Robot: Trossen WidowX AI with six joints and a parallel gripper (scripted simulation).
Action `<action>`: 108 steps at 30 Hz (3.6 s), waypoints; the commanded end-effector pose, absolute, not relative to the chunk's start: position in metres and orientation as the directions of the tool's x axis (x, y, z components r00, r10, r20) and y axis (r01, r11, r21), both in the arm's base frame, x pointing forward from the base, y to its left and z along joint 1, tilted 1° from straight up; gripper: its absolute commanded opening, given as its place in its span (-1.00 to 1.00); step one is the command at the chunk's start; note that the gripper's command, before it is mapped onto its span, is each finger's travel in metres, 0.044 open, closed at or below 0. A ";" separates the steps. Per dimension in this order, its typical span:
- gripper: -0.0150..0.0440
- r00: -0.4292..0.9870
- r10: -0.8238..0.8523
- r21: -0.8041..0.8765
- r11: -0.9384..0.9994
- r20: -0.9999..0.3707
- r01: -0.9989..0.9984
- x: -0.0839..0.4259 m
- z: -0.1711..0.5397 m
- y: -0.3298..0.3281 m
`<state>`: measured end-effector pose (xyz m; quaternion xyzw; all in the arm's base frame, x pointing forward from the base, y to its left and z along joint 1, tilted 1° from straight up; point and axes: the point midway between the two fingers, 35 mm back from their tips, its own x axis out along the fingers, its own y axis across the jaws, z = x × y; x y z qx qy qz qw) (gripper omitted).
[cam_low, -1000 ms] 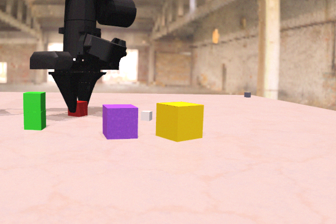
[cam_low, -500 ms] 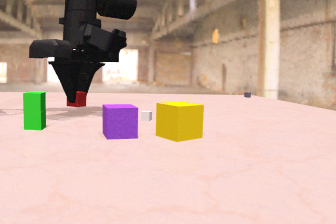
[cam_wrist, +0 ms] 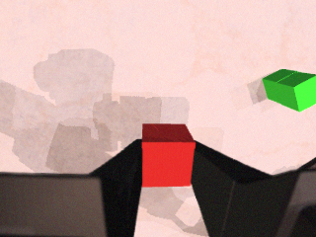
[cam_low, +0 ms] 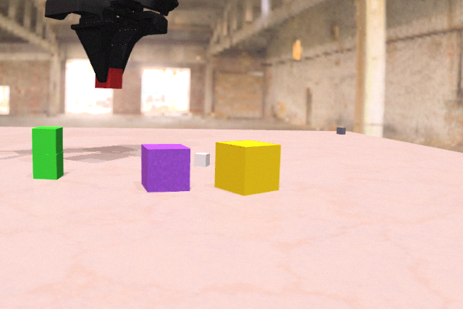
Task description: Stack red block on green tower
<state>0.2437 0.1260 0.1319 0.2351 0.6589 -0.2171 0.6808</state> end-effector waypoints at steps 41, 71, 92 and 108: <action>-0.49 0.032 0.007 0.025 0.795 -0.999 0.606 0.183 0.156 0.005; -0.49 0.032 0.007 0.025 0.795 -0.999 0.606 0.186 0.087 0.005; -0.49 0.032 0.007 0.025 0.795 -0.999 0.606 0.186 0.087 0.005; -0.49 0.032 0.007 0.025 0.795 -0.999 0.606 0.186 0.085 0.005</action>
